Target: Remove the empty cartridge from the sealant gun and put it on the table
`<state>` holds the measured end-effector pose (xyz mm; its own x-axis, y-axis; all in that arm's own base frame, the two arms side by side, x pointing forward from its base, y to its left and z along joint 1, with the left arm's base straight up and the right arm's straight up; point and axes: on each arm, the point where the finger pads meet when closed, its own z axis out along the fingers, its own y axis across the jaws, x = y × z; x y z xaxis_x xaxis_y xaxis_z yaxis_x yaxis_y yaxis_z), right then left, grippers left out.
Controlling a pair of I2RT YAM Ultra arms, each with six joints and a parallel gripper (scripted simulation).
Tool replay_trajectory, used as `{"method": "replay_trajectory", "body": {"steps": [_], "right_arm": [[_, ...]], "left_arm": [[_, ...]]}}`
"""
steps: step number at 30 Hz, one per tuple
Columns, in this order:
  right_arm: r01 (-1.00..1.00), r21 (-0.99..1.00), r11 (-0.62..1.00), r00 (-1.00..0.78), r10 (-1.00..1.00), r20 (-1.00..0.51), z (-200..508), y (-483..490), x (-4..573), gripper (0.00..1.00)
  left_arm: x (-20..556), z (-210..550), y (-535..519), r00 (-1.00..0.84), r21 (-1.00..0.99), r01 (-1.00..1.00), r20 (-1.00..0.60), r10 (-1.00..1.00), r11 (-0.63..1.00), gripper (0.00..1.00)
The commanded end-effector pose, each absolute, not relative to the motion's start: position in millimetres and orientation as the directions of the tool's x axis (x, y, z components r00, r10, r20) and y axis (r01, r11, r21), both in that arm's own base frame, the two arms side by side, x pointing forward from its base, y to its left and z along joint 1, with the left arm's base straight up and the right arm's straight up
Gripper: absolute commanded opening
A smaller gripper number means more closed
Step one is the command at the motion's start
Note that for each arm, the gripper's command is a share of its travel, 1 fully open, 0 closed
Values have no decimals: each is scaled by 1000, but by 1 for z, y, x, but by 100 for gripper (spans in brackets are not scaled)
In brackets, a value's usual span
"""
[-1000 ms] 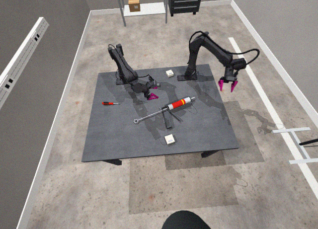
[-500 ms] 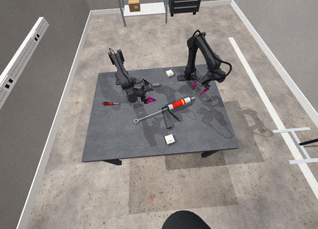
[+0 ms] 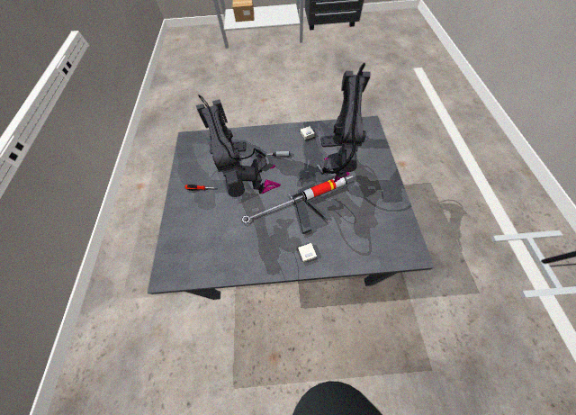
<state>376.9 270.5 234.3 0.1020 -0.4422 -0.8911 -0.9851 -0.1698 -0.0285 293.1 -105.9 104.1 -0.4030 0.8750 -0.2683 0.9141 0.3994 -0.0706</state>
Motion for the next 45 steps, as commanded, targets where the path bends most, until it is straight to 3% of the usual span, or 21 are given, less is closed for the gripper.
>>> {"method": "replay_trajectory", "body": {"steps": [1,7,43,45], "right_arm": [[-981,-4,-196,90,-434,-897,234,268,376,100],[-982,34,-188,56,-451,-891,222,265,375,100],[-976,179,-121,-102,-472,-876,180,261,379,100],[-976,181,-119,-105,-470,-876,179,262,380,100]], "left_arm": [[305,97,-107,-411,-21,911,-135,902,412,74],[310,81,-125,-355,-1,935,-24,934,355,74],[308,25,-134,-325,-17,946,16,946,325,74],[309,25,-135,-325,-14,946,13,946,325,60]]}}
